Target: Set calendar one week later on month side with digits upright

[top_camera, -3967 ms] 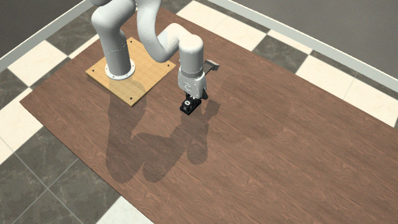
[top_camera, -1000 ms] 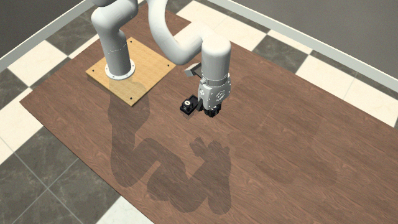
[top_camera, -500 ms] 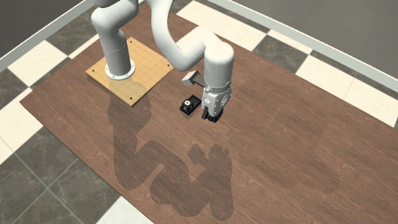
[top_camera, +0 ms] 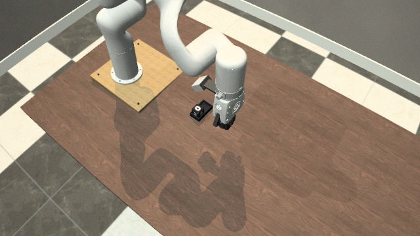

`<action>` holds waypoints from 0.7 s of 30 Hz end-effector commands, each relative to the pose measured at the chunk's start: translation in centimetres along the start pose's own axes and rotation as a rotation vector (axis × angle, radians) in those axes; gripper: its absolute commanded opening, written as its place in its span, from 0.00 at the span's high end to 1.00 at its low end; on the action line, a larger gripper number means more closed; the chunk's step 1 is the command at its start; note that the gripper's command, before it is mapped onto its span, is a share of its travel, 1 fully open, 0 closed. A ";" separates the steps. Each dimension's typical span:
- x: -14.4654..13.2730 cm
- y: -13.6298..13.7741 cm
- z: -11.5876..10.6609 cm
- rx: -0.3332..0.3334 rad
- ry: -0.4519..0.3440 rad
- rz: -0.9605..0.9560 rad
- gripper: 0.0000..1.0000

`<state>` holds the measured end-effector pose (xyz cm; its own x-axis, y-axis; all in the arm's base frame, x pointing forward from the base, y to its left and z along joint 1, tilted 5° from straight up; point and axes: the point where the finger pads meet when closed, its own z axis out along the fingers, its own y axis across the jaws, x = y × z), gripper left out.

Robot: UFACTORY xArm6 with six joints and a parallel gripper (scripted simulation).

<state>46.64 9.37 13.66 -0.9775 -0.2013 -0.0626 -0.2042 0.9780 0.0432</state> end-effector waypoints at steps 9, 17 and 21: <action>-0.2 0.0 3.6 0.000 -0.004 0.000 0.71; -0.2 -0.1 7.3 0.000 -0.004 0.000 0.71; -0.2 -0.1 8.4 0.000 -0.004 0.000 0.71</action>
<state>46.95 9.68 6.37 -0.9777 -0.2014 -0.0599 -0.2041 0.9780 0.0431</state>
